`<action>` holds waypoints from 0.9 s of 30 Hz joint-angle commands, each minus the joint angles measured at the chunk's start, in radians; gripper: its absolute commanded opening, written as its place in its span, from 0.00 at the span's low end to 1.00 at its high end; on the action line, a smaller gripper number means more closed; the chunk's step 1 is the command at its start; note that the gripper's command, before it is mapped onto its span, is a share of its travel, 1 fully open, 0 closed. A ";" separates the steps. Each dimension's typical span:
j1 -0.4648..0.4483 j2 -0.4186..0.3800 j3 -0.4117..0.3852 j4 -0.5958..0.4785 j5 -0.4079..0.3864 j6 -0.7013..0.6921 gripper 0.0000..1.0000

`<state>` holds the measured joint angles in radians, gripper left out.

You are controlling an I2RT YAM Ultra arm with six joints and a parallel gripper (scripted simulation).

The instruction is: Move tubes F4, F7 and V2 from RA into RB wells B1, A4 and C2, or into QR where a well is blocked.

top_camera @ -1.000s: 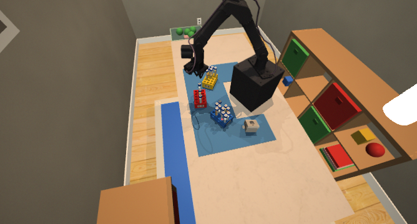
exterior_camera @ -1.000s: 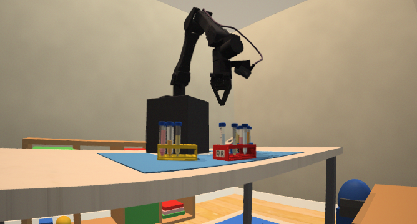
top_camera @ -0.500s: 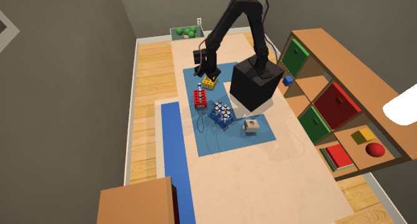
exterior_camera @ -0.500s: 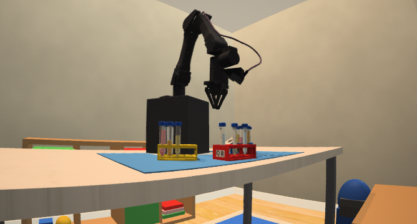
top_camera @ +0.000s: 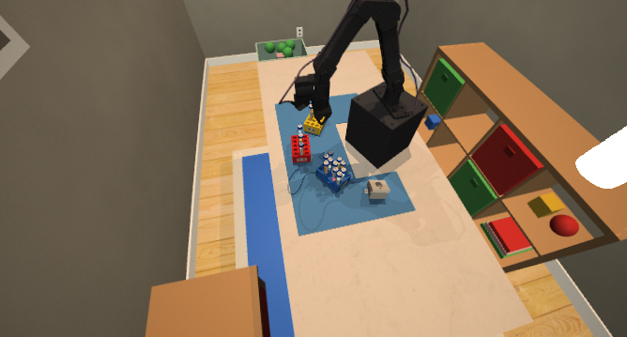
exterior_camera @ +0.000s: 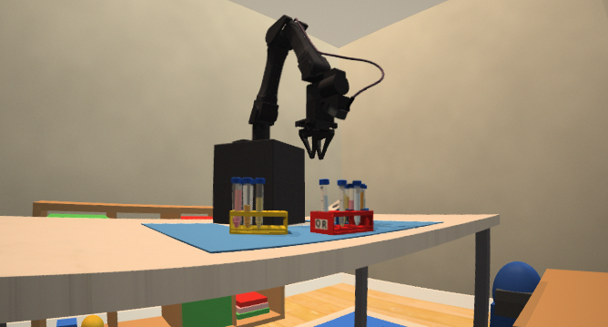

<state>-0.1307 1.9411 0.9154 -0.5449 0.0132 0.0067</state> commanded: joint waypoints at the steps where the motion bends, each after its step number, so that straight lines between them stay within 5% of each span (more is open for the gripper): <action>1: 0.010 -0.018 -0.006 0.020 0.004 0.171 0.30; 7: 0.047 -0.033 -0.033 0.025 0.009 0.215 0.30; 27: 0.397 -0.059 -0.088 0.042 0.012 0.567 0.30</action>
<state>0.2291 1.8988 0.8448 -0.5167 0.0189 0.5030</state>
